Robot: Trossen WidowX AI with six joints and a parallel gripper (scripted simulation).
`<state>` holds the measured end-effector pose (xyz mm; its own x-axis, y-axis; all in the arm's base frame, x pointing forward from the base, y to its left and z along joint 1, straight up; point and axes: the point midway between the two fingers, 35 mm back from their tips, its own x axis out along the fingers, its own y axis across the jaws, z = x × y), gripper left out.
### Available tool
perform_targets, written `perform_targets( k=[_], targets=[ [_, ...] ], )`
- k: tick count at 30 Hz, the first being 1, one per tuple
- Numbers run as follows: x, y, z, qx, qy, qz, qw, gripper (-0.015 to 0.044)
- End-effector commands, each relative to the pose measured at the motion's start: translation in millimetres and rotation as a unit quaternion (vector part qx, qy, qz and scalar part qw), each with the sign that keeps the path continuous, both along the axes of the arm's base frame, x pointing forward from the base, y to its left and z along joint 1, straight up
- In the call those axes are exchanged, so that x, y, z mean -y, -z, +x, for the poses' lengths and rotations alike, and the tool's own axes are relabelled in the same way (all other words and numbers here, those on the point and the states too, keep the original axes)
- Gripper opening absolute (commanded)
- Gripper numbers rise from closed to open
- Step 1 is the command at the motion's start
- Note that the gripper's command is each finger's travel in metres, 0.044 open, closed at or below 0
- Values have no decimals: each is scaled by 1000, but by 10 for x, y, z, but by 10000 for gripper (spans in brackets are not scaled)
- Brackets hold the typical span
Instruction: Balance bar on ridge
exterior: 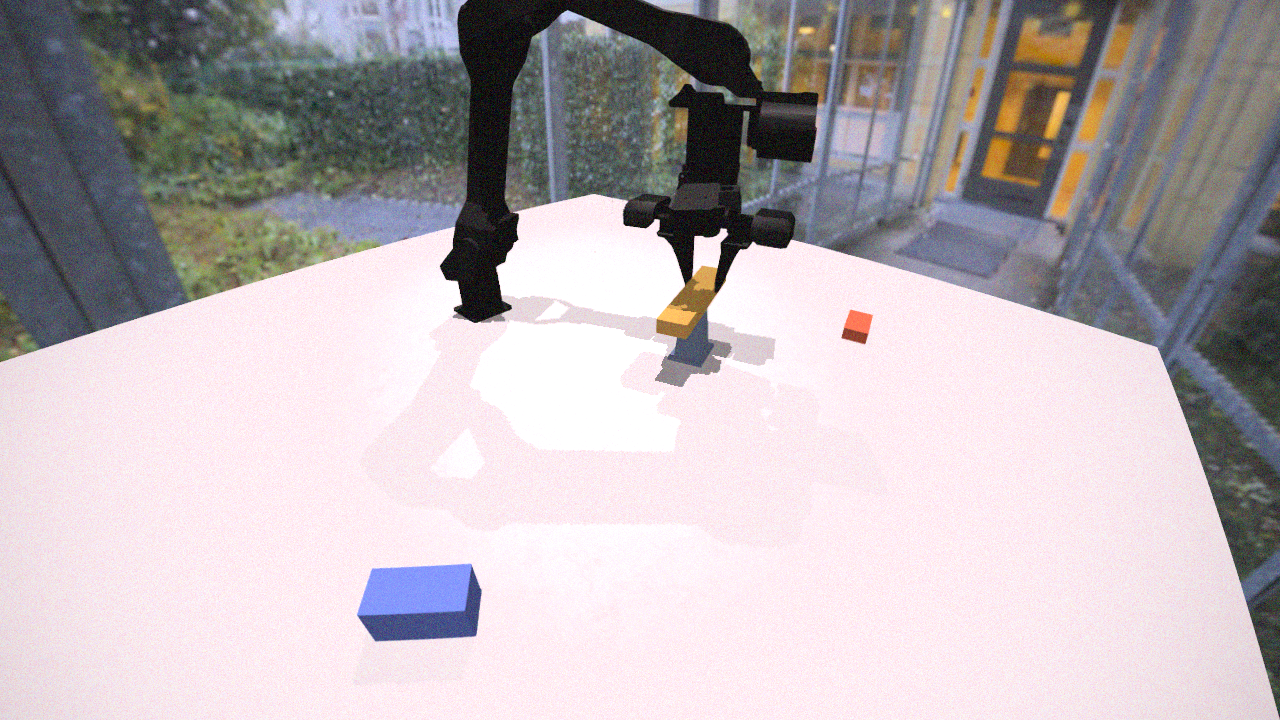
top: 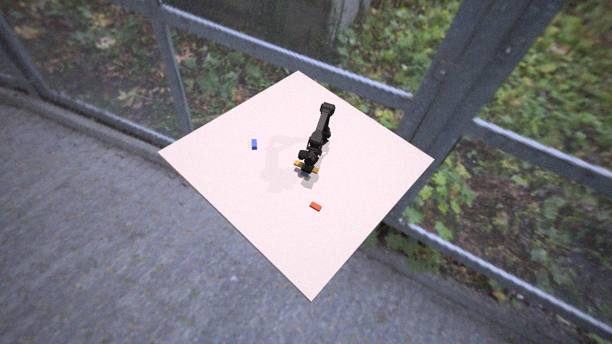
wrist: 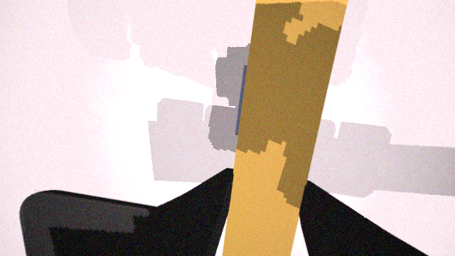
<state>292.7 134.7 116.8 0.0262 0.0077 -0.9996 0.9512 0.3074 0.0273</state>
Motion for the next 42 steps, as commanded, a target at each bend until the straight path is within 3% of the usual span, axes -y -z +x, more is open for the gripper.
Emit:
perform_targets(
  k=[1, 42],
  targets=[
    [-6, 11, 1, -1, 1, 2, 1000, 0],
    [-6, 45, -1, -1, 1, 2, 1000, 0]
  ],
)
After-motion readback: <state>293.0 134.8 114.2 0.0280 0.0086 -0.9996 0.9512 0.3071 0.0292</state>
